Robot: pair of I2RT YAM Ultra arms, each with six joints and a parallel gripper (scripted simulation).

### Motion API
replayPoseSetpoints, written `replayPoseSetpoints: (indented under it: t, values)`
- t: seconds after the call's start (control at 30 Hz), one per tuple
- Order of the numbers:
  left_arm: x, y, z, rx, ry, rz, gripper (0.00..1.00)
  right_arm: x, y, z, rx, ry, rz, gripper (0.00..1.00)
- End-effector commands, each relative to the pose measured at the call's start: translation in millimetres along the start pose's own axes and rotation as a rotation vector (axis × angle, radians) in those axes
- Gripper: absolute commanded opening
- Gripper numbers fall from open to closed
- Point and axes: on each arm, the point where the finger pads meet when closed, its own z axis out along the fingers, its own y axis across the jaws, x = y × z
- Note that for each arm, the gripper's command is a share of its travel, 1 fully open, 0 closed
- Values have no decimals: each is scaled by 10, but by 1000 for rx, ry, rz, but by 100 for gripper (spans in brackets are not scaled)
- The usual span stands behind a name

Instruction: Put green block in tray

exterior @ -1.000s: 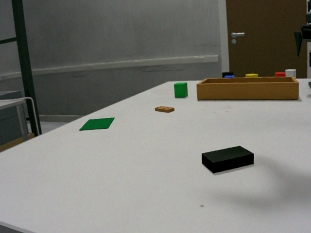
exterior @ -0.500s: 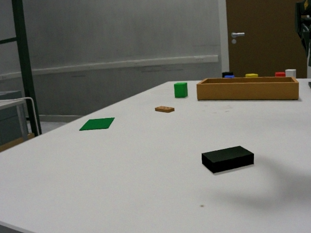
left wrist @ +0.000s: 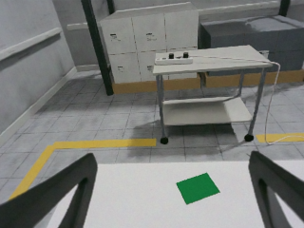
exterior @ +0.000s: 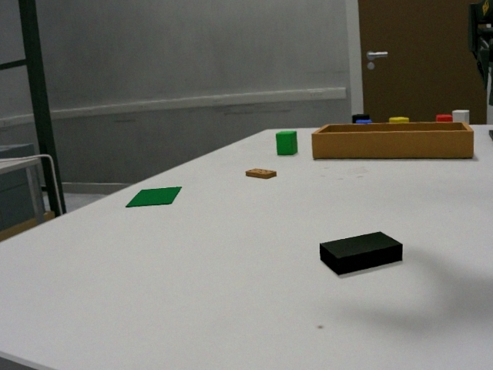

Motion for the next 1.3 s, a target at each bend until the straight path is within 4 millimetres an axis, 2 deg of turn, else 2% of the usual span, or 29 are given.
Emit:
replayPoseSetpoints:
  t: [0.0, 0.2, 0.27, 0.33, 0.53, 0.77, 0.83, 1.0, 1.27]
  values:
    - [-75, -2, -23, 1, -20, -1, 100, -92, -110, 1, 41, -31, 67, 100]
    - [-75, -2, -23, 1, -20, -1, 100, -52, -448, 8, 154, 1, 251, 100]
    - [-75, -2, -23, 1, -20, -1, 100, -52, -448, 8, 154, 1, 251, 100]
    - [-75, -2, -23, 1, -20, -1, 100, -15, -616, -6, 211, 10, 342, 100]
    - [-75, -2, -23, 1, -20, -1, 100, 151, -943, -65, 334, 41, 541, 100]
    - [-75, -2, -23, 1, -20, -1, 100, 442, -1290, -181, 483, 82, 775, 100]
    - [-75, -2, -23, 1, -20, -1, 100, 442, -1290, -181, 483, 82, 775, 100]
    - [-75, -2, -23, 1, -20, -1, 100, 733, -1520, -321, 605, 113, 968, 100]
    - [-75, -2, -23, 1, -20, -1, 100, 1248, -1700, -592, 786, 164, 1257, 100]
